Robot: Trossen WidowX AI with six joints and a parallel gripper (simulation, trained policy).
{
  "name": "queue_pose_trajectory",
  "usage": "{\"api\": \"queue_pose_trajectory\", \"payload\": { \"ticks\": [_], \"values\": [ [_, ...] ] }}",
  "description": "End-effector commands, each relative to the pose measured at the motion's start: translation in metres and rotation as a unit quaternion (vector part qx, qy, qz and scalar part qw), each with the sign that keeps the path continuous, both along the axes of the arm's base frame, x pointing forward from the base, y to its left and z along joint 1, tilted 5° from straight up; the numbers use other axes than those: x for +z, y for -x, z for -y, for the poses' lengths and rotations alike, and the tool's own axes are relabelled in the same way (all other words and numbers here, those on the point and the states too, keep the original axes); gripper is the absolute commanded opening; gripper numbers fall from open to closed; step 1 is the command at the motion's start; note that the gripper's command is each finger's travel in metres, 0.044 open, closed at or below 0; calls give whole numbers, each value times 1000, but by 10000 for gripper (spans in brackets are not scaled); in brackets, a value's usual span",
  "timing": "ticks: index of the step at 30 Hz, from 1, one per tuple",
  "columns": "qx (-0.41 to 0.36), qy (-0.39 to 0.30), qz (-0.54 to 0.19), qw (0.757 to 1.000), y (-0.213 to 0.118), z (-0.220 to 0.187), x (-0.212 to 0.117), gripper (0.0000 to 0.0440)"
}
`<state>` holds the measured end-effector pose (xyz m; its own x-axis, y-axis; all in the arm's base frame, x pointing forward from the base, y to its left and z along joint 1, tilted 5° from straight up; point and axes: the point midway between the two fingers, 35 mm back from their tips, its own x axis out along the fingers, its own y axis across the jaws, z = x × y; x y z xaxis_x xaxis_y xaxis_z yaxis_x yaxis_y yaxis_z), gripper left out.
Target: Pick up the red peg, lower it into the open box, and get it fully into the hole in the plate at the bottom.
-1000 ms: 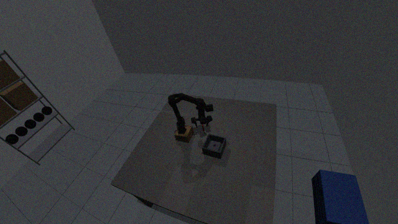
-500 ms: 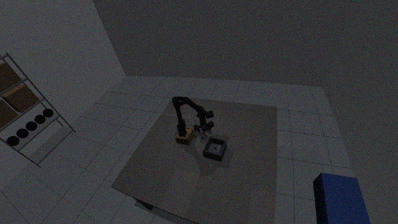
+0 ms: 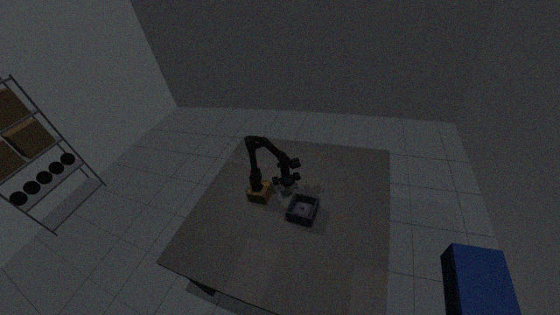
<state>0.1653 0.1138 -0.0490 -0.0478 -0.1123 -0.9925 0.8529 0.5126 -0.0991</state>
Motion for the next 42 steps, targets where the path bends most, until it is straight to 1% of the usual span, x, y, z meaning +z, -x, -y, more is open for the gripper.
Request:
{"api": "queue_pose_trajectory", "payload": {
  "ticks": [1,3,10,25,35,42],
  "values": [
    [5,-14,-12,1000,-2,-3,2,9],
    [6,-19,-17,1000,-3,-3,3,0],
    [33,-1,23,999,-20,2,21,0],
    [84,35,80,993,-58,17,72,0],
    [96,52,104,989,-88,33,107,0],
    [89,61,108,988,-107,54,121,0]
  ]
}}
